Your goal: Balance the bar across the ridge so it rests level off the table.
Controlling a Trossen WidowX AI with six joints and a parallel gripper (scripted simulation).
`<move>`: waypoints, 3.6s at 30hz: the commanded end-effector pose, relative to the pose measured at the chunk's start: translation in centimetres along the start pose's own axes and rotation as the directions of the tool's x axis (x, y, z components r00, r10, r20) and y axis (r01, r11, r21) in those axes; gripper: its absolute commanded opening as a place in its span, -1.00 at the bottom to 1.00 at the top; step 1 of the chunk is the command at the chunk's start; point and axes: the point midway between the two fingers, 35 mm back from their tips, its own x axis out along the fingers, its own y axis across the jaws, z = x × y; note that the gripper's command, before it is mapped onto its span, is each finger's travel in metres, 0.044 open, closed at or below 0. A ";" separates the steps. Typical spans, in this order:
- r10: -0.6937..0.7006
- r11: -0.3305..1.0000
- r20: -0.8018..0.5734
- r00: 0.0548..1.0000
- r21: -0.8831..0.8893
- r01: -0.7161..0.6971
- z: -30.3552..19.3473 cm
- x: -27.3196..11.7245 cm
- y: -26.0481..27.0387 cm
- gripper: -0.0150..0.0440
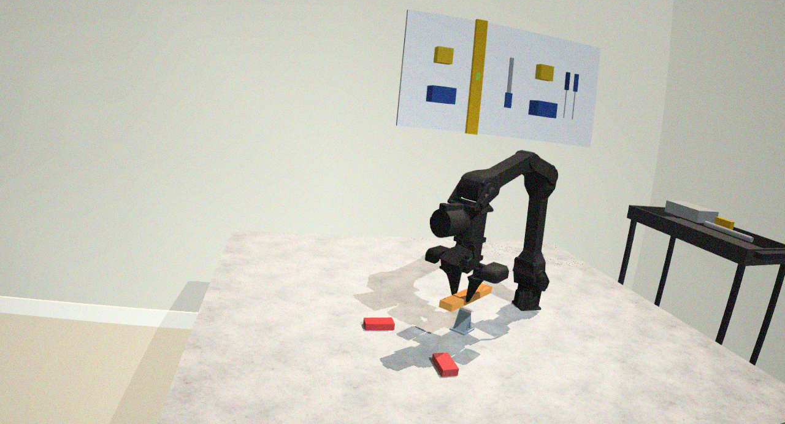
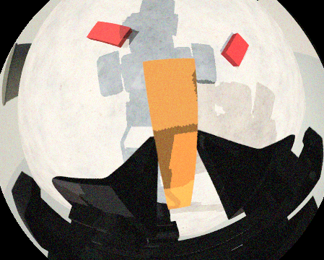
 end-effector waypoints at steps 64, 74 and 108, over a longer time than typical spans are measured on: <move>0.003 1.000 -0.007 1.000 0.005 -0.003 -0.3 2.1 -0.1 -0.49; 0.003 1.000 -0.007 1.000 0.005 -0.003 -0.3 2.2 -0.1 -0.49; 0.003 1.000 -0.007 1.000 0.005 -0.003 -0.3 2.5 -0.1 -0.49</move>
